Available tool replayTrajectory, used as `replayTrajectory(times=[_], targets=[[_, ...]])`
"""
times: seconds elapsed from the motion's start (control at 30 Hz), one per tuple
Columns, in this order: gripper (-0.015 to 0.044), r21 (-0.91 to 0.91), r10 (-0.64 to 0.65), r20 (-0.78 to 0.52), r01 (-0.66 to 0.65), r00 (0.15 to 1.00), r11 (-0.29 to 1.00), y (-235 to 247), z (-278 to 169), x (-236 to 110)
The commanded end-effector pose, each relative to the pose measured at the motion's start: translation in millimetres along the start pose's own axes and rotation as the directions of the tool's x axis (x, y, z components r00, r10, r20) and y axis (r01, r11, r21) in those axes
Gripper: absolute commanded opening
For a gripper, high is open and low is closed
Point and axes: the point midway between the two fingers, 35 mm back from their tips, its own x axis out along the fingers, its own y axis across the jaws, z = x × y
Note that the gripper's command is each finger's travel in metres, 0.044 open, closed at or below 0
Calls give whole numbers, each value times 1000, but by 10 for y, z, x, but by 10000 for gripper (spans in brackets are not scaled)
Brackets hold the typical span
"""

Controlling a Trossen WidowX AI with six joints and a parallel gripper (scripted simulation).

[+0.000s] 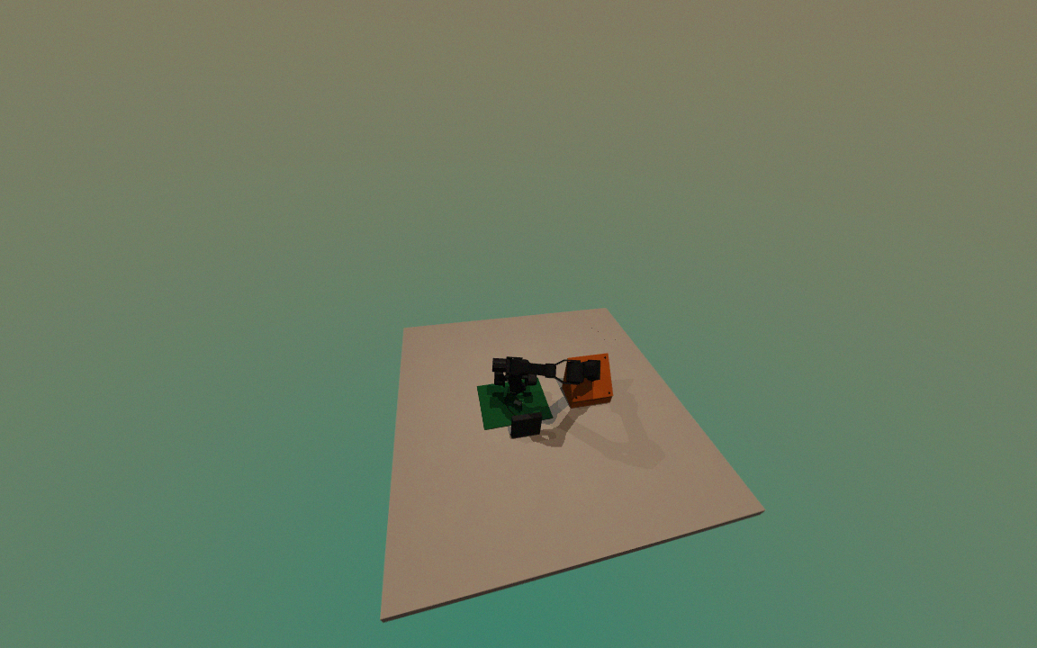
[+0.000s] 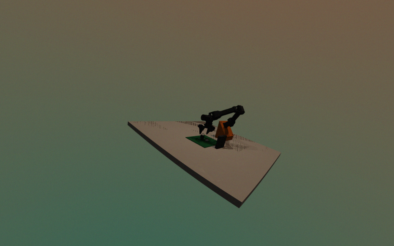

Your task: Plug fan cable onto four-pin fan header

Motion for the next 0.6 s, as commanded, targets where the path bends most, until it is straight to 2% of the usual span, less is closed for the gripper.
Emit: replayTrajectory(times=[0.0,0.57], targets=[[440,10,11,7,-11,1000,1000,25,11,99],[440,10,12,8,-12,1000,1000,36,64,294]])
